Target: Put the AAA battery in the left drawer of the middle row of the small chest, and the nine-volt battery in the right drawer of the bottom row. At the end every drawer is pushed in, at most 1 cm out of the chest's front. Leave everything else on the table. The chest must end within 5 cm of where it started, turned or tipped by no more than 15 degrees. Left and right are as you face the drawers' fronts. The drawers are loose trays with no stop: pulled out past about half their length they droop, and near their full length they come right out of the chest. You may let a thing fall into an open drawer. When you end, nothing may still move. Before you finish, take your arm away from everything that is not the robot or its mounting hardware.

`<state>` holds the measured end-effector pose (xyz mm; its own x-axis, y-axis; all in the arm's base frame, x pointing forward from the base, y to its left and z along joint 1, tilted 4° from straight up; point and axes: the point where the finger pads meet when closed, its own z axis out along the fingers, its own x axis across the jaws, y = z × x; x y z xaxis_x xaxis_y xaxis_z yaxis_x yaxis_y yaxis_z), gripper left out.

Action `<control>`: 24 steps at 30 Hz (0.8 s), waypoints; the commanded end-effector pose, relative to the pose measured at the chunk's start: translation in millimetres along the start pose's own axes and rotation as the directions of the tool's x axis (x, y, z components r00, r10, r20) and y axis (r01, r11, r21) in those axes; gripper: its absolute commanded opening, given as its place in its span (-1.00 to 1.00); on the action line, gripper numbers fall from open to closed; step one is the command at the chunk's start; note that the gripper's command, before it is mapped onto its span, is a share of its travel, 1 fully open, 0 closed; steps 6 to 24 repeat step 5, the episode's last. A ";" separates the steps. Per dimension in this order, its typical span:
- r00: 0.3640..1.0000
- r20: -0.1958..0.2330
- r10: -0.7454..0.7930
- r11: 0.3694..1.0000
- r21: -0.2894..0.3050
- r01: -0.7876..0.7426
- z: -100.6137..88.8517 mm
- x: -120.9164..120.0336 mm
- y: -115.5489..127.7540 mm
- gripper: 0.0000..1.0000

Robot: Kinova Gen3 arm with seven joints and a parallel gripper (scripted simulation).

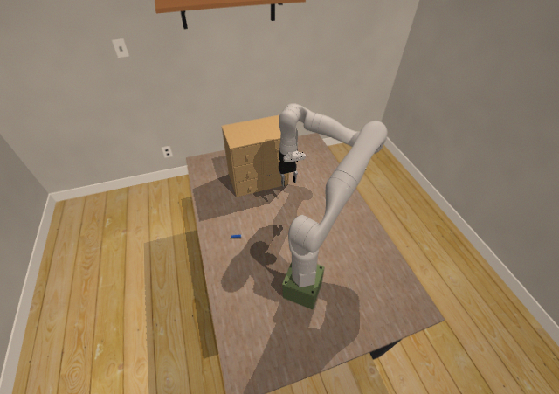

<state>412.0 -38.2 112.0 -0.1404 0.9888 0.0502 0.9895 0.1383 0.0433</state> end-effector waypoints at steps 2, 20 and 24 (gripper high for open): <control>1.000 0.001 0.000 1.000 -0.001 0.000 -0.7 -0.1 0.3 1.00; 1.000 0.001 0.000 1.000 -0.001 0.000 -0.7 -0.1 0.3 1.00; 1.000 0.001 0.000 1.000 -0.001 0.000 -0.7 -0.1 0.3 1.00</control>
